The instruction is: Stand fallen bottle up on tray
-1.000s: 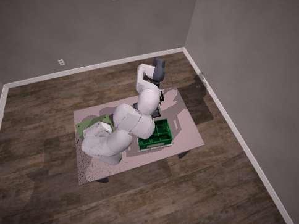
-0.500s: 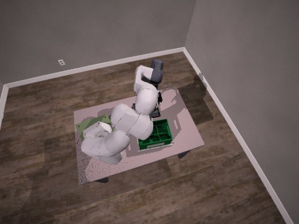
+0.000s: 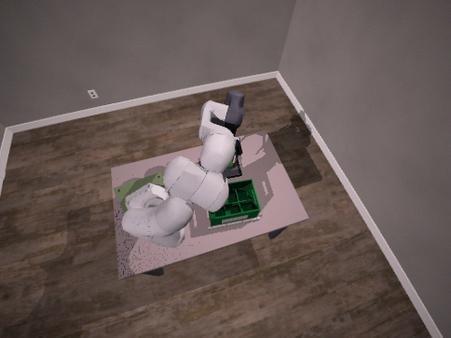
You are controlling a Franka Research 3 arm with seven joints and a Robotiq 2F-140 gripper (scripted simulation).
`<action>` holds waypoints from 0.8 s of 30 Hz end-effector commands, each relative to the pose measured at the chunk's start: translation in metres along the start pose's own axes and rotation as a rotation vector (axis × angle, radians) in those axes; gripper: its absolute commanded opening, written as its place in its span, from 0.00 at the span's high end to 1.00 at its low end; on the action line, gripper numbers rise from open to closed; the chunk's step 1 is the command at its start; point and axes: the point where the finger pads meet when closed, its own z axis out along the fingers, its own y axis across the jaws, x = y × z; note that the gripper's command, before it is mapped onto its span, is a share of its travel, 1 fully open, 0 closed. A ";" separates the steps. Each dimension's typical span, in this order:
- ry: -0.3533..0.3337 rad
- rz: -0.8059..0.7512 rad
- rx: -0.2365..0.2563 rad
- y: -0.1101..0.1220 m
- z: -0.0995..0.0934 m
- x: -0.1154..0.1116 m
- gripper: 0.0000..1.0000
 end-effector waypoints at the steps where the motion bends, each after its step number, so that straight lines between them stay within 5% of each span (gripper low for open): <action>1: 0.010 0.048 0.005 -0.002 -0.001 0.002 0.00; 24: 0.047 0.171 0.024 -0.012 0.004 0.006 0.00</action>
